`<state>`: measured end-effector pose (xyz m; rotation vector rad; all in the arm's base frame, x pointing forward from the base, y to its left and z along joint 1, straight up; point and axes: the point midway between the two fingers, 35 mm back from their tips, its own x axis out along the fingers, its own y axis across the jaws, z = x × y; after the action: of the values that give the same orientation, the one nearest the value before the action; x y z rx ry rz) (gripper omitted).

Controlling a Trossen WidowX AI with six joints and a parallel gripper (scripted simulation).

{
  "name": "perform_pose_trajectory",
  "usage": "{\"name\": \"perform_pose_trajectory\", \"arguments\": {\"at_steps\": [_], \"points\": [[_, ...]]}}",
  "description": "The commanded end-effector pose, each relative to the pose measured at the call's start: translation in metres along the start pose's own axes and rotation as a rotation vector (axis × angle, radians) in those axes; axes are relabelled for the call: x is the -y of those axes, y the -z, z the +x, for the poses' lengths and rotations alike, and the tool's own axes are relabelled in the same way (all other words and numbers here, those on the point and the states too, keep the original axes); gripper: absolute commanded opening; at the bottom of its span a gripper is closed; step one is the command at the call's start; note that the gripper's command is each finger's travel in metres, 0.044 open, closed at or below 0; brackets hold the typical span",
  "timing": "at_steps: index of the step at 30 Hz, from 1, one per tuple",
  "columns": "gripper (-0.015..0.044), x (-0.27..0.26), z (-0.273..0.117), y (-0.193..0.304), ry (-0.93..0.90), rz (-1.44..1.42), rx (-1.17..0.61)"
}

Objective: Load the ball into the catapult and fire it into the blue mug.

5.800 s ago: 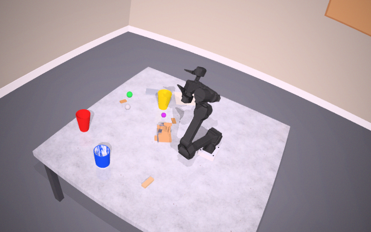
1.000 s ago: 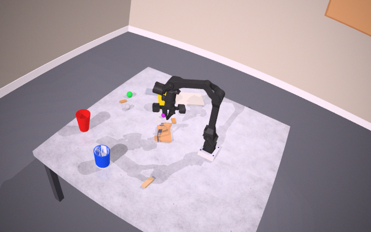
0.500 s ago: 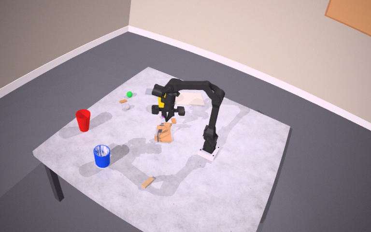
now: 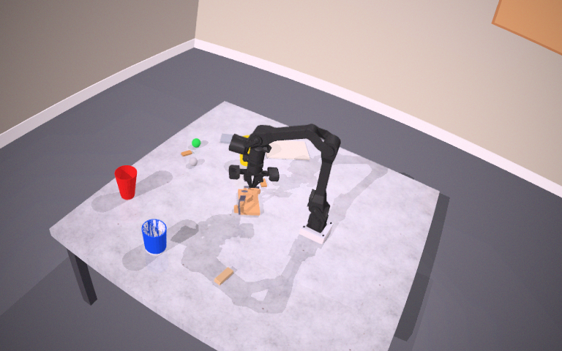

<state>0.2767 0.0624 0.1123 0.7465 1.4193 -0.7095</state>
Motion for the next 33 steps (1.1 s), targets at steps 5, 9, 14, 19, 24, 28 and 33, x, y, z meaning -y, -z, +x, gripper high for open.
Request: {"name": "perform_pose_trajectory", "arguments": {"at_steps": [5,9,14,19,24,28,33], "points": [[0.0000,0.001,0.013,0.009,0.007,0.001,-0.001],[0.0000,0.001,0.017,0.010,0.007,0.001,-0.002],[0.0000,0.001,0.024,0.014,0.007,0.001,-0.002],[0.0000,0.001,0.032,0.017,0.007,0.001,-0.002],[0.0000,0.001,0.037,0.019,0.007,0.001,-0.002],[0.0000,0.001,0.043,0.020,0.007,0.001,-0.003],[0.0000,0.001,0.051,0.022,0.007,0.001,-0.003]]}}
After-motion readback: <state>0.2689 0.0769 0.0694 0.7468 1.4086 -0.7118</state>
